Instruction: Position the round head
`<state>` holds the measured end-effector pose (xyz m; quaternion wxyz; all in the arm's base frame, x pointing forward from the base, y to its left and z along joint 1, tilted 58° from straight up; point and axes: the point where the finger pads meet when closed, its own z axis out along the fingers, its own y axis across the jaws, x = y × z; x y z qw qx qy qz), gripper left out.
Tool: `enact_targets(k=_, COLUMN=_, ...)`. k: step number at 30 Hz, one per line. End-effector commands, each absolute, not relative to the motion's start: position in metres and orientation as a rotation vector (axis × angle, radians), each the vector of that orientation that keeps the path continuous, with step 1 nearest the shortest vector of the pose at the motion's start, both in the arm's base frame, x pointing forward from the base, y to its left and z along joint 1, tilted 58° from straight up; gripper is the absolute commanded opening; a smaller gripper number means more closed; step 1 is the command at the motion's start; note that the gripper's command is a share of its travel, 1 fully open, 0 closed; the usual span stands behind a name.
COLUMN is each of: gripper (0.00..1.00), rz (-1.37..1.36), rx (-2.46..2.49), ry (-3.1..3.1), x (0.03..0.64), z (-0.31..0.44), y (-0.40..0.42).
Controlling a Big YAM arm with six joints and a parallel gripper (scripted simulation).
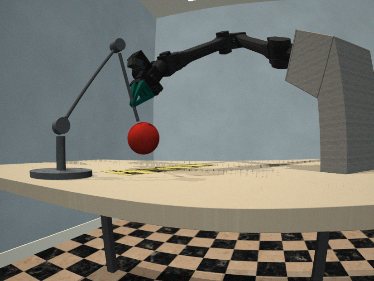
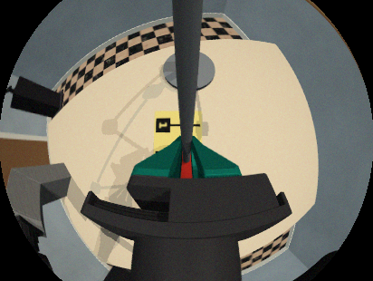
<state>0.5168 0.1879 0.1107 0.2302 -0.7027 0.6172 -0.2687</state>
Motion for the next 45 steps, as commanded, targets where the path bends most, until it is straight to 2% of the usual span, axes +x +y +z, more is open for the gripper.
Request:
enact_targets(k=1, gripper=0.0, rz=-0.761, rx=-1.92, ry=1.701, x=0.512, z=0.124, y=0.168)
enact_targets(k=22, gripper=0.0, rz=-0.761, rx=-1.926, ry=1.699, x=0.503, z=0.144, y=0.133)
enact_targets(k=45, gripper=0.0, rz=-0.761, rx=-1.926, ry=1.699, x=0.502, z=0.147, y=0.131)
